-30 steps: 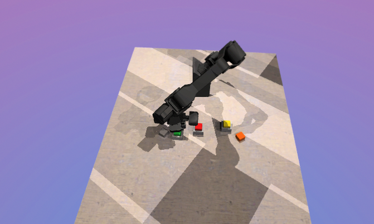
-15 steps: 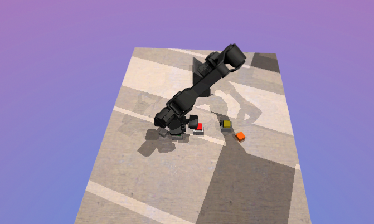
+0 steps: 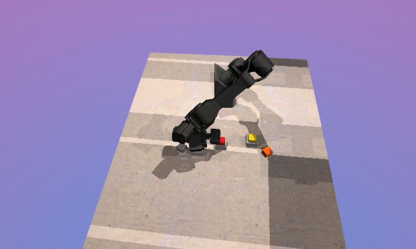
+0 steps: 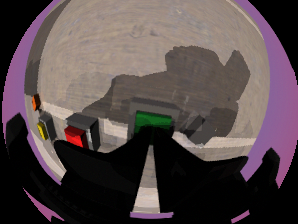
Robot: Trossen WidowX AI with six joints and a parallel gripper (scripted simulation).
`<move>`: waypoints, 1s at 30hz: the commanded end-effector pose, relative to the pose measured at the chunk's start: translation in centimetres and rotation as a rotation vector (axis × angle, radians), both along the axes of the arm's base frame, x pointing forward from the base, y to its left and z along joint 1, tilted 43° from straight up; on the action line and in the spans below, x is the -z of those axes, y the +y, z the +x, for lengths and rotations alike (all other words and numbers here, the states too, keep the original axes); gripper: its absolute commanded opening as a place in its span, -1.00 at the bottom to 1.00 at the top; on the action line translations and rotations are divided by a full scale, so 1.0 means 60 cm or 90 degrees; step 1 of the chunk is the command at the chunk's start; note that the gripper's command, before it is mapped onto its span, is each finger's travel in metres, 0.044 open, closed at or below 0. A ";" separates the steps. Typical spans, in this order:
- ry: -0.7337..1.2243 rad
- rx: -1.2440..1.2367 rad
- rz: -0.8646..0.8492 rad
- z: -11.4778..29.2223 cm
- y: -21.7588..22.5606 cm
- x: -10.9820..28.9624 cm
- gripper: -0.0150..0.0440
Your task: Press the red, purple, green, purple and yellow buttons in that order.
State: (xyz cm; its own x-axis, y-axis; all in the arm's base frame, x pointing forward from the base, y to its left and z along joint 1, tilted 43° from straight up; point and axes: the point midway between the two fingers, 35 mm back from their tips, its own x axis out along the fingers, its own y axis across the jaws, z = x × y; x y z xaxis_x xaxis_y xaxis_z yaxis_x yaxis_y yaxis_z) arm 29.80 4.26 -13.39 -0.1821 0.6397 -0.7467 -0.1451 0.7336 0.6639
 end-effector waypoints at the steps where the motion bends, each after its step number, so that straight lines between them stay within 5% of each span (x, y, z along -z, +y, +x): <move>1: 0.004 0.003 0.002 -0.002 0.001 0.000 -0.42; 24: 0.003 0.003 -0.001 0.028 -0.101 -0.117 -0.42; 30: 0.004 0.004 -0.009 -0.064 -0.186 -0.073 -0.42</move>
